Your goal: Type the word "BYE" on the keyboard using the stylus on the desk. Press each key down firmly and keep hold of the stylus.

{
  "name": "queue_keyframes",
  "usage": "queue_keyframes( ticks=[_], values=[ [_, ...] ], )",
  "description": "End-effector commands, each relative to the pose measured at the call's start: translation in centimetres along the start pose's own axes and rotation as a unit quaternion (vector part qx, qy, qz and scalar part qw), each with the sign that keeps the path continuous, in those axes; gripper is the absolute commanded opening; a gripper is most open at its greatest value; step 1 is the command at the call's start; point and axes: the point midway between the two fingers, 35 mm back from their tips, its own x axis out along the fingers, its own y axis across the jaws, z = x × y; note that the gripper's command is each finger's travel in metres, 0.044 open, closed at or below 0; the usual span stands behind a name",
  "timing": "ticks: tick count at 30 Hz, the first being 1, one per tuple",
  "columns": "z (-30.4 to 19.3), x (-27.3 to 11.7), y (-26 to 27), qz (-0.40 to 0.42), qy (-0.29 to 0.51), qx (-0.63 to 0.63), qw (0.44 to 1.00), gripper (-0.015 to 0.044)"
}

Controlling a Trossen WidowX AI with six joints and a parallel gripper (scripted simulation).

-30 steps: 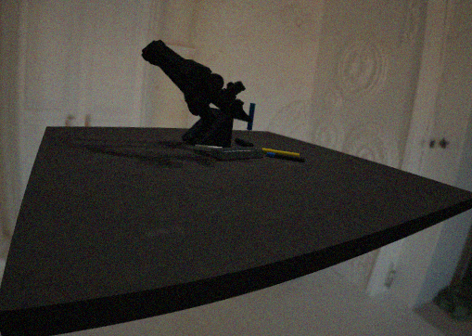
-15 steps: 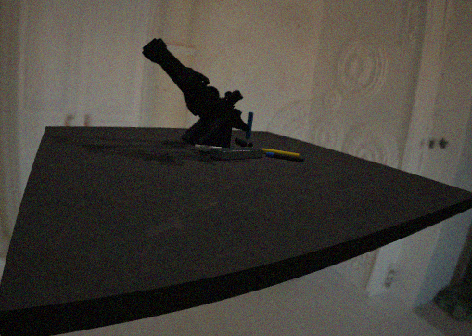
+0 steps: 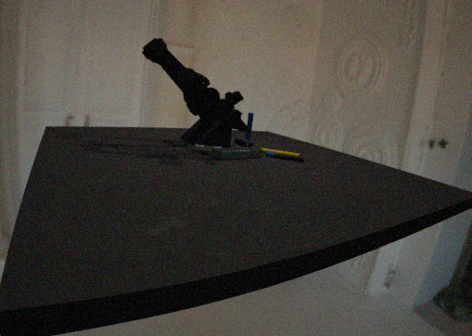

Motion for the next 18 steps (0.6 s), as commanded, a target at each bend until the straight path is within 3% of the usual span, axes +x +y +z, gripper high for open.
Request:
queue_keyframes(
  ticks=[1,18],
  values=[
    [-0.03,0.12,0.13,0.002,-0.001,-0.002,1.000,0.0081],
    [-0.81,0.57,0.13,0.002,-0.001,-0.002,1.000,0.0081]
  ],
)
